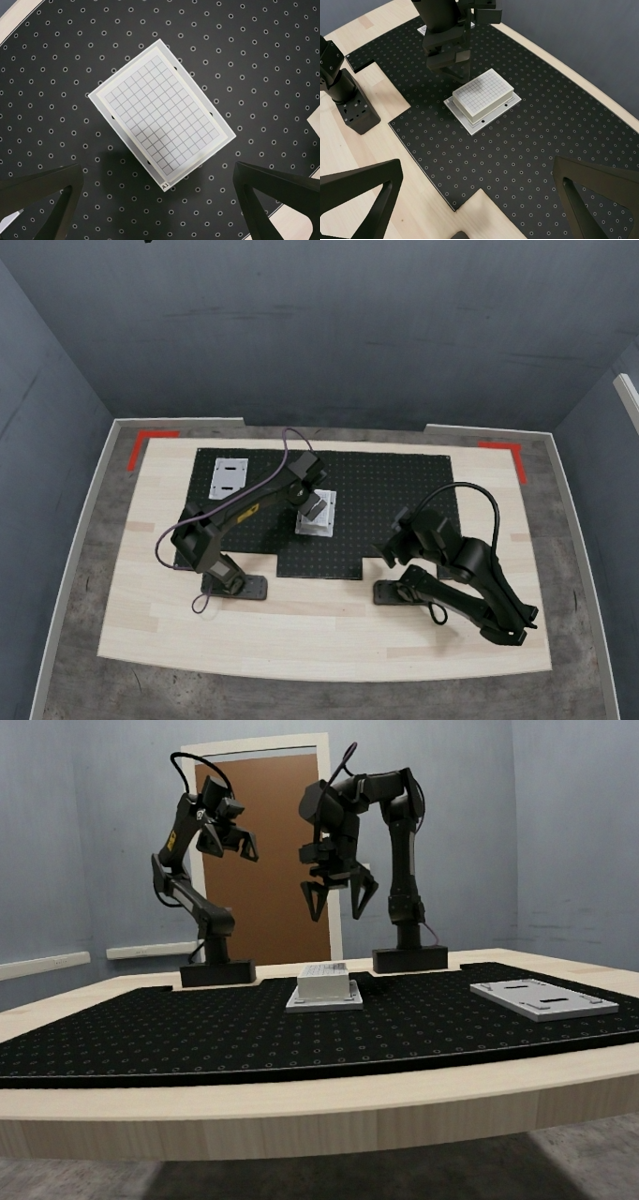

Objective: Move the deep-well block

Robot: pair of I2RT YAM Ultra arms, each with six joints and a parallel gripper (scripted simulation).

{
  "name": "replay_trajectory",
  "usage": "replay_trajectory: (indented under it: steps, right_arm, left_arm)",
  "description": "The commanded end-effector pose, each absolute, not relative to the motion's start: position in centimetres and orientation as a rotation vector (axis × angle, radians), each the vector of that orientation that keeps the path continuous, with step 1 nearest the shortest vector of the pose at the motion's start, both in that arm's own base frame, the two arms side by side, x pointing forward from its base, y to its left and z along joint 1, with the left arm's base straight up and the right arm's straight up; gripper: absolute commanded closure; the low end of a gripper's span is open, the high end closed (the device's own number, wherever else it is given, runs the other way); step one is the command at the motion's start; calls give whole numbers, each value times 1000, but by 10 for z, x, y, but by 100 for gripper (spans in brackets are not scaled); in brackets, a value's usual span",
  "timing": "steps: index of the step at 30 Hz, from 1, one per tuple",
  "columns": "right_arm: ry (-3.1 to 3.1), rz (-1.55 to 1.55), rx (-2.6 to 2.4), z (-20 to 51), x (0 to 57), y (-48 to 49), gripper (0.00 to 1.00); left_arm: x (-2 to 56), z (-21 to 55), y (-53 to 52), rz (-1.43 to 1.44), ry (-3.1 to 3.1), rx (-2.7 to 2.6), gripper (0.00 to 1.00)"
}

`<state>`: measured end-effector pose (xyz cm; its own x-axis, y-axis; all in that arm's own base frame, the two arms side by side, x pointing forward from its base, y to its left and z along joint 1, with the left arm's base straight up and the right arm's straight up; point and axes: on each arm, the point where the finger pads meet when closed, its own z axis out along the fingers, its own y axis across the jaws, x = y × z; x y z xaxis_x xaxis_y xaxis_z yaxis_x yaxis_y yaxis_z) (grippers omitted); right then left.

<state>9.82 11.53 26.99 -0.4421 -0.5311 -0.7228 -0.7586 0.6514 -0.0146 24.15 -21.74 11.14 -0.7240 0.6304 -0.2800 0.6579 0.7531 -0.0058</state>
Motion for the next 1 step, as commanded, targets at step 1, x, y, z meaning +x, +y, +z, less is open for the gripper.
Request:
replay_trajectory:
  steps: [1]
  right_arm:
    - [2122,421,-975,281,97,111,0]
  left_arm:
    - [247,126,-222,-189,2637,997,0]
